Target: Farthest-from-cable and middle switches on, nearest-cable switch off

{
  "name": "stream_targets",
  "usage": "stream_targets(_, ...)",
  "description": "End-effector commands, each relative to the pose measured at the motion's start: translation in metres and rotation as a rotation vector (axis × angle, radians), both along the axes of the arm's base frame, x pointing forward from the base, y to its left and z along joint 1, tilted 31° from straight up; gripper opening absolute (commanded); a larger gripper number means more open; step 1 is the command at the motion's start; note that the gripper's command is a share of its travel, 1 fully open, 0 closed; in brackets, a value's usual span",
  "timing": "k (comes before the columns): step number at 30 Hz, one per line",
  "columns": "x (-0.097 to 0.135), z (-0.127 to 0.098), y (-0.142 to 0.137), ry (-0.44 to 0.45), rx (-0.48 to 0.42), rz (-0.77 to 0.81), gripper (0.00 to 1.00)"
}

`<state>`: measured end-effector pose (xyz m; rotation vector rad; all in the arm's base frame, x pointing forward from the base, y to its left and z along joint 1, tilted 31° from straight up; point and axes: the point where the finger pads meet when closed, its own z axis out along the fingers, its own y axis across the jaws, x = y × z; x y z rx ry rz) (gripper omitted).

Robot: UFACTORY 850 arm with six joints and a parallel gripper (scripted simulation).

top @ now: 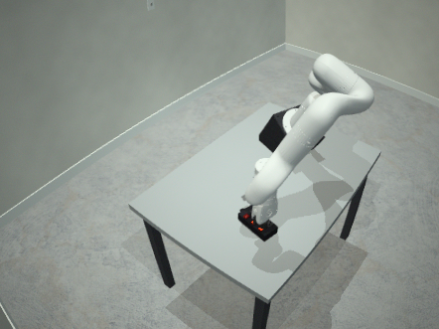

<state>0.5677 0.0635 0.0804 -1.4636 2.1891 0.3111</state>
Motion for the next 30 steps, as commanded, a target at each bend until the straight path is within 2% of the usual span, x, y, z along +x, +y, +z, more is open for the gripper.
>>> stream_targets(1, 0.0, 0.0, 0.0, 0.0, 0.0, 0.0, 0.0)
stream_targets(7, -0.001, 0.003, -0.002, 0.0, 0.0, 0.0, 0.0)
stream_targets(22, -0.009, 0.031, -0.016, 0.0, 0.0, 0.0, 0.0)
stream_targets(30, -0.01, 0.033, -0.017, 0.0, 0.0, 0.0, 0.0)
